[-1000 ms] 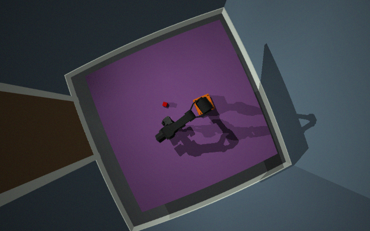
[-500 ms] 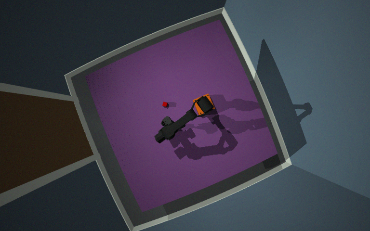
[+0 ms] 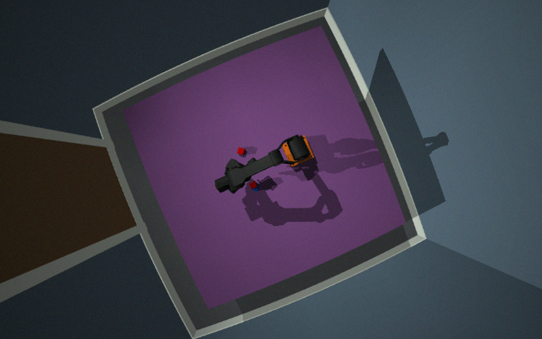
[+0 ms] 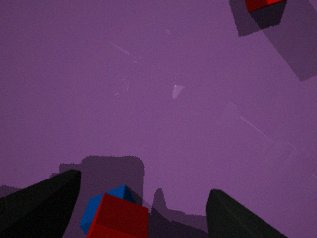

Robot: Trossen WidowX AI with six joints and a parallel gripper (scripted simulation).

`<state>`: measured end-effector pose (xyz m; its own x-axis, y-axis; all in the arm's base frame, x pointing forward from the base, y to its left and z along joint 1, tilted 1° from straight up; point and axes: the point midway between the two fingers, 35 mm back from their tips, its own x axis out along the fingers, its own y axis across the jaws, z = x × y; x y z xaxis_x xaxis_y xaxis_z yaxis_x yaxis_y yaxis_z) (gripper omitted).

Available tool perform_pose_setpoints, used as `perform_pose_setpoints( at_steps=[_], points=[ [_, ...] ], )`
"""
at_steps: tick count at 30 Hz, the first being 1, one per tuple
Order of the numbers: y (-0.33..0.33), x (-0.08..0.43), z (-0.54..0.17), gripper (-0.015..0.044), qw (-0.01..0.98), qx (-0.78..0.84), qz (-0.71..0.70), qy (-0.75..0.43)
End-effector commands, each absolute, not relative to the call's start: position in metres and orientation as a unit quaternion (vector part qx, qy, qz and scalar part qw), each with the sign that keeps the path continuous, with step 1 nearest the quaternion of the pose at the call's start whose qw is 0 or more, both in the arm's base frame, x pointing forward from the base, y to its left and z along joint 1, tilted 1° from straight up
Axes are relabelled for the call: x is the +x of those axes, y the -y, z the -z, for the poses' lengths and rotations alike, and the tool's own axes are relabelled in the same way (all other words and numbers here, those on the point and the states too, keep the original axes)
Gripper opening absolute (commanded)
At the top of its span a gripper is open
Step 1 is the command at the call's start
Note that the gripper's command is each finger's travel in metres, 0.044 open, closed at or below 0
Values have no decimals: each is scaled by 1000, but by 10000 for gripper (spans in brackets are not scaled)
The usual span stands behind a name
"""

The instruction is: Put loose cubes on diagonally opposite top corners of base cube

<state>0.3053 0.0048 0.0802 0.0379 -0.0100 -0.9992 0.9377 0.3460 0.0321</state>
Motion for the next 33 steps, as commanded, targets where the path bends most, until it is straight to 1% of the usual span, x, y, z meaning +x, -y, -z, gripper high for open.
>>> perform_pose_setpoints(
  at_steps=[1,15,22,29,33],
  points=[
    [26,307,-89,265,617,374,364,-589],
    [126,285,-113,265,681,243,245,-646],
    [128,285,-112,265,681,241,244,-647],
    [129,287,-57,265,681,241,244,-647],
    [129,287,-51,265,681,241,244,-647]
  ],
)
